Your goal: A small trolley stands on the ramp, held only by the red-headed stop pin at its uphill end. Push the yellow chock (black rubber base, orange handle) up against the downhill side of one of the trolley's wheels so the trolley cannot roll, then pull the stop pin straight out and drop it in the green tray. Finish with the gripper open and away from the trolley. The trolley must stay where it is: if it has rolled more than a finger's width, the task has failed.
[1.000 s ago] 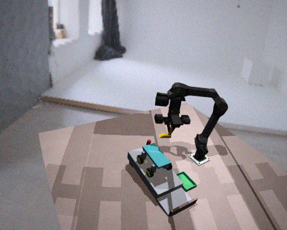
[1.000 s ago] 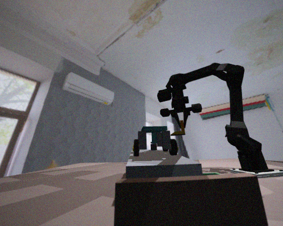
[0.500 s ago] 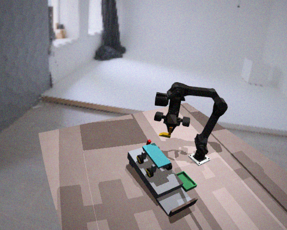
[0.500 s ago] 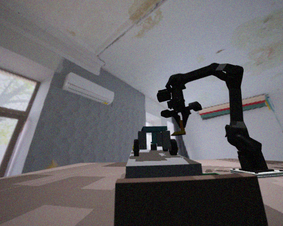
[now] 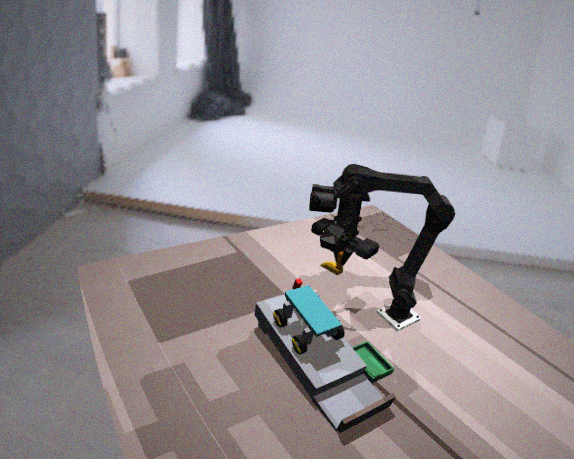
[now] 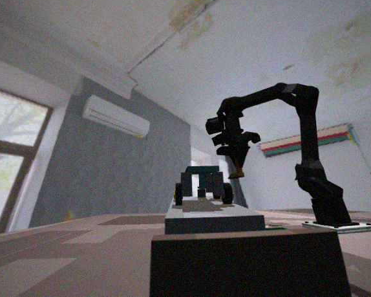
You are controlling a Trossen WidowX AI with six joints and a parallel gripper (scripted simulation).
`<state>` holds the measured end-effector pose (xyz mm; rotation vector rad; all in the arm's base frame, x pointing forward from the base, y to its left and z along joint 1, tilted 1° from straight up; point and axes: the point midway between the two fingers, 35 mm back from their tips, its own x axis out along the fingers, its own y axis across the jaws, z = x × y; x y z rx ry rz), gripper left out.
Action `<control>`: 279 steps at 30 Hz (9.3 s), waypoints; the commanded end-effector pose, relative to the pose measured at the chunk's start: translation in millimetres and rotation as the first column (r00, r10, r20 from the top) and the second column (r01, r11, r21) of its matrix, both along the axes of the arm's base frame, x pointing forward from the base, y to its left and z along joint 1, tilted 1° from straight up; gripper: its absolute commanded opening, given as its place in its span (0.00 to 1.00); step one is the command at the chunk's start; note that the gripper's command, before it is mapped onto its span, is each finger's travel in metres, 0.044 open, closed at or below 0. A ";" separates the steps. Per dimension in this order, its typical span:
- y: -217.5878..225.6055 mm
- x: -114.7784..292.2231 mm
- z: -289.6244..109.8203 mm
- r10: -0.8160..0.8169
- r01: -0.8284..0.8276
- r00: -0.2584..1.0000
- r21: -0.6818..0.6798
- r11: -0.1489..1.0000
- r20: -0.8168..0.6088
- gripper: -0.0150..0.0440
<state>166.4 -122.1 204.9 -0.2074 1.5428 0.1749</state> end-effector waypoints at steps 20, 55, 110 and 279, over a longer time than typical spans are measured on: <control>19.5 7.6 -1.9 -0.286 0.286 0.958 0.013 0.958 0.000 0.25; 131.4 45.5 -10.6 -0.286 0.286 0.958 0.023 0.958 0.001 0.25; 253.8 111.7 -23.2 -0.288 0.289 0.957 -0.076 0.954 0.029 0.25; 59.0 141.9 15.1 0.815 -0.843 0.538 -0.163 0.513 -0.217 0.58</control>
